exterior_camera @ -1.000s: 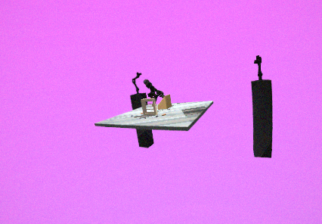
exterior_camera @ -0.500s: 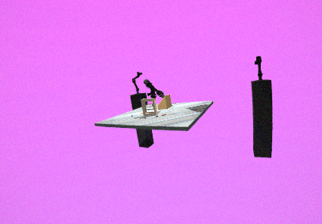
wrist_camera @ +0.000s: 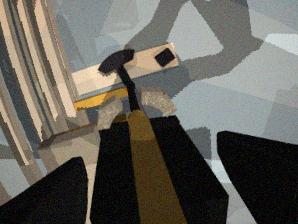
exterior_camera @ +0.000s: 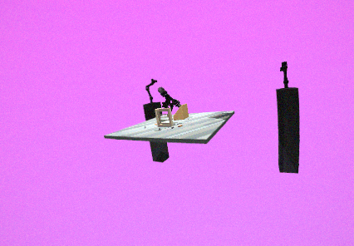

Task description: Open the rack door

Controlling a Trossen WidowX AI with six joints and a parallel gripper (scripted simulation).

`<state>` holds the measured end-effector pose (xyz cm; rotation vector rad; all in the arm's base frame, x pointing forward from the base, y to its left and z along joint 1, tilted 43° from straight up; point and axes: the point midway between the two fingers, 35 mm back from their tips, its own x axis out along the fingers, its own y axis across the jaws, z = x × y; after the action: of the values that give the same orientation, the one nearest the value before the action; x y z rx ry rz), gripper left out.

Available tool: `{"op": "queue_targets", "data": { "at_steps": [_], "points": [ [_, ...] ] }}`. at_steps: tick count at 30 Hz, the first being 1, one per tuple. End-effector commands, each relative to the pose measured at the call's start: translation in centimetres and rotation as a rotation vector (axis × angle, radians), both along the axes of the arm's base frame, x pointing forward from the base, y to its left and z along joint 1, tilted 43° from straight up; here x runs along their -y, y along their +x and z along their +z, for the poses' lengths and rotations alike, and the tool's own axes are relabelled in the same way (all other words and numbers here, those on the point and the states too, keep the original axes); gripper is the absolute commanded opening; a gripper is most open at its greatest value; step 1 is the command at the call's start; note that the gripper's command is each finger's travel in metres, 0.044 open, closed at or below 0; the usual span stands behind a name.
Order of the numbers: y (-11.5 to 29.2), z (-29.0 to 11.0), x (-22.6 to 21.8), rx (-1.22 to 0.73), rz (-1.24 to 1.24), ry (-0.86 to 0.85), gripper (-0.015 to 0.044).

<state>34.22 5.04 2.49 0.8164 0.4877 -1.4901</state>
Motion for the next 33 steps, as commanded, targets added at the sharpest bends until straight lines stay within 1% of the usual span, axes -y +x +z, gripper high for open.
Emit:
{"op": "queue_targets", "data": {
  "at_steps": [1,4,33],
  "points": [
    [0.16,0.07,0.18,0.032,-0.029,-0.002,0.0282],
    [0.16,0.07,0.18,0.032,-0.029,-0.002,0.0282],
    [0.16,0.07,0.18,0.032,-0.029,-0.002,0.0089]
  ]
}}
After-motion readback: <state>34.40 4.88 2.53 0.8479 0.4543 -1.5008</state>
